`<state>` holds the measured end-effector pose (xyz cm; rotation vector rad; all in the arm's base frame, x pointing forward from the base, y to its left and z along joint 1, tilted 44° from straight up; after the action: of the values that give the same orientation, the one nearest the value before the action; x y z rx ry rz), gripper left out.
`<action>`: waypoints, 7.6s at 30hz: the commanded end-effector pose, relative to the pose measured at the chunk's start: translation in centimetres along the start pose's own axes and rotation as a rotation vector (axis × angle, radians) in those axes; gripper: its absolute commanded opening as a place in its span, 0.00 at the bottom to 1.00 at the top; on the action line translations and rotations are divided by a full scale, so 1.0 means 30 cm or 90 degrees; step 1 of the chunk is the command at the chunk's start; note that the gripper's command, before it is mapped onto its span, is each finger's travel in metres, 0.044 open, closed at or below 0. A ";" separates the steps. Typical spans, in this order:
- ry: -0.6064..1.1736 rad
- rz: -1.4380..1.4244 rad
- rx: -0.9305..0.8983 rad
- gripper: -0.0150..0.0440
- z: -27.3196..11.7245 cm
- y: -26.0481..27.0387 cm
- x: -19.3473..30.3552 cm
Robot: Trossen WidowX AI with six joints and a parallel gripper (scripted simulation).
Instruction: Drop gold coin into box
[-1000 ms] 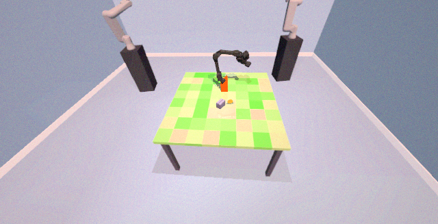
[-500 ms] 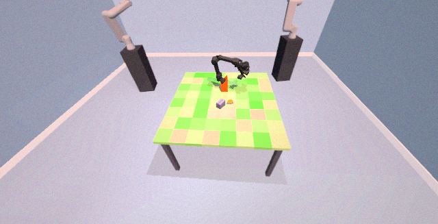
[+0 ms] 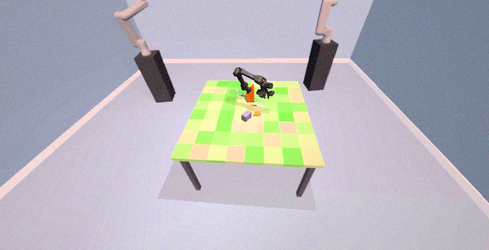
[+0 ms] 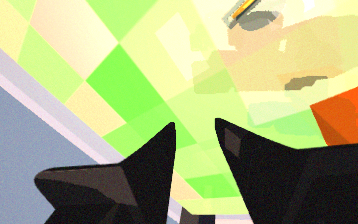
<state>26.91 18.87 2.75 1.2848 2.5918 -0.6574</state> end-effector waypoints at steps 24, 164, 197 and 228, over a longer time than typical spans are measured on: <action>-0.180 0.566 0.052 0.53 0.241 -0.122 -0.332; -0.140 0.068 0.111 0.25 0.181 -0.104 -0.361; -0.141 0.068 0.112 0.25 0.105 -0.224 -0.600; -0.141 0.066 0.114 0.25 0.080 -0.279 -0.673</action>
<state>32.57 -0.99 10.00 1.3106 2.3098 -0.9662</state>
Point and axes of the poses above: the point midway between the two fingers, 35 mm back from their tips, its own z axis out along the fingers, its own y axis across the jaws, x = y × z, the point moved 8 cm from there along -z, back along the fingers, and after that the axes turned 13 degrees about z, right-handed, at the moved point
